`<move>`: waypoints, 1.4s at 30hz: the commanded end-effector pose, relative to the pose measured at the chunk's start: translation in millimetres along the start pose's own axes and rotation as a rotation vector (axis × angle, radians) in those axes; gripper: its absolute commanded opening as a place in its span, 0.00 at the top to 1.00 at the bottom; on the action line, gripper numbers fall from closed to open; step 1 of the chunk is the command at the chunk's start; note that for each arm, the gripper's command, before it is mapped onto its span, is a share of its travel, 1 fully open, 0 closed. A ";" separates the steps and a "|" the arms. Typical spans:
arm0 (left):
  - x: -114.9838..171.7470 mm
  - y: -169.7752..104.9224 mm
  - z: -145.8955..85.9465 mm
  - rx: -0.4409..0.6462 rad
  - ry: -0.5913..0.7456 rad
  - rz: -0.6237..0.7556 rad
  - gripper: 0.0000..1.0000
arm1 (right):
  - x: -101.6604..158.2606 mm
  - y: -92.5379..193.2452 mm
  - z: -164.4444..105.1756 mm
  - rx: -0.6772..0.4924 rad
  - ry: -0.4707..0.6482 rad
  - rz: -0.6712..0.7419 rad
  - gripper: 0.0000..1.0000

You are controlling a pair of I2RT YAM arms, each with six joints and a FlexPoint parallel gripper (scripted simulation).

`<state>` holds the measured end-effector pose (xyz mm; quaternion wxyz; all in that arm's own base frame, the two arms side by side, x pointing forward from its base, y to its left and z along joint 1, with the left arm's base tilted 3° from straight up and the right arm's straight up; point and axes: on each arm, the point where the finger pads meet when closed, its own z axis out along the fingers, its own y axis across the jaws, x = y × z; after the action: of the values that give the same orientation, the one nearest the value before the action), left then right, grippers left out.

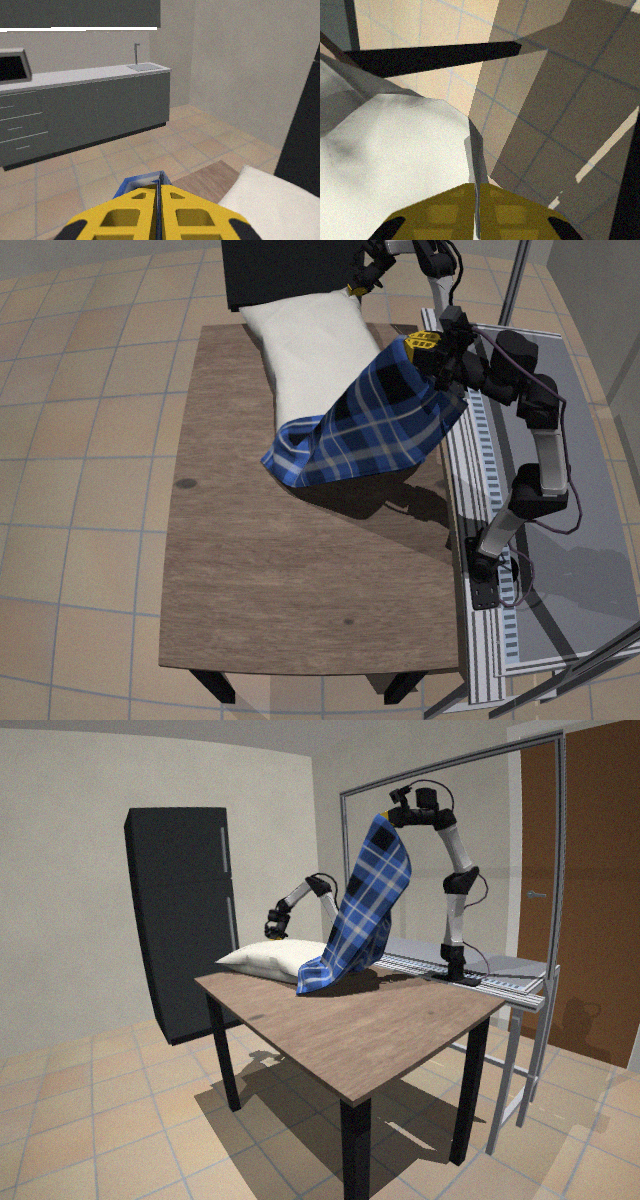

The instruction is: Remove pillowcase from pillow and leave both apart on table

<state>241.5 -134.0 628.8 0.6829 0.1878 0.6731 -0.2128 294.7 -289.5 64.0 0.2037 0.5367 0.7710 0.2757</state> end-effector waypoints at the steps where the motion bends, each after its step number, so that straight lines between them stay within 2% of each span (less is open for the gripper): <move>1: 2.6 2.1 -11.5 -0.009 0.028 0.005 1.00 | -6.0 -3.8 -5.6 -0.001 -0.031 0.001 1.00; 4: -3.3 3.5 -8.0 -0.012 0.004 0.009 1.00 | -6.0 -3.8 -5.6 -0.001 -0.031 0.001 1.00; 6: -15.0 5.4 -17.4 -0.035 -0.042 0.018 1.00 | -6.0 -3.8 -5.6 -0.001 -0.031 0.001 1.00; 8: -15.9 6.0 -15.9 -0.036 -0.046 0.018 1.00 | -6.0 -3.8 -5.6 -0.001 -0.031 0.001 1.00; 9: -23.2 0.3 -33.8 -0.025 -0.076 0.024 1.00 | -6.0 -3.8 -5.6 -0.001 -0.031 0.001 1.00; 15: -22.7 -0.9 -32.0 -0.016 -0.073 0.022 1.00 | -6.0 -3.8 -5.6 -0.001 -0.031 0.001 1.00; 16: -19.6 0.8 -24.4 -0.018 -0.060 0.018 1.00 | -6.0 -3.8 -5.6 -0.001 -0.031 0.001 1.00; 18: -19.3 1.1 -23.5 -0.017 -0.059 0.019 1.00 | -6.1 -3.9 -5.6 -0.001 -0.031 0.001 1.00; 21: -25.2 -3.6 -38.2 -0.010 -0.084 0.024 1.00 | -6.1 -4.0 -5.6 0.000 -0.031 0.001 1.00; 26: -26.4 -5.9 -37.9 0.000 -0.090 0.024 1.00 | -6.2 -4.2 -5.6 0.002 -0.032 0.001 1.00; 37: -18.8 12.8 -53.9 -0.057 -0.059 0.013 1.00 | -6.2 -4.2 -5.6 0.002 -0.032 0.001 1.00; 38: -18.7 15.4 -49.2 -0.063 -0.058 0.013 1.00 | -6.2 -4.2 -5.6 0.002 -0.032 0.001 1.00; 40: -24.5 17.8 -56.2 -0.084 -0.082 0.023 1.00 | -6.2 -4.2 -5.6 0.002 -0.032 0.001 1.00; 42: -18.3 19.7 -63.9 -0.097 -0.058 0.014 1.00 | -6.2 -4.2 -5.6 0.002 -0.032 0.001 1.00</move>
<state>221.0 -90.0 634.1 0.6965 0.1533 0.6784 -0.1764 294.7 -289.5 64.0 0.2037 0.5367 0.7710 0.2757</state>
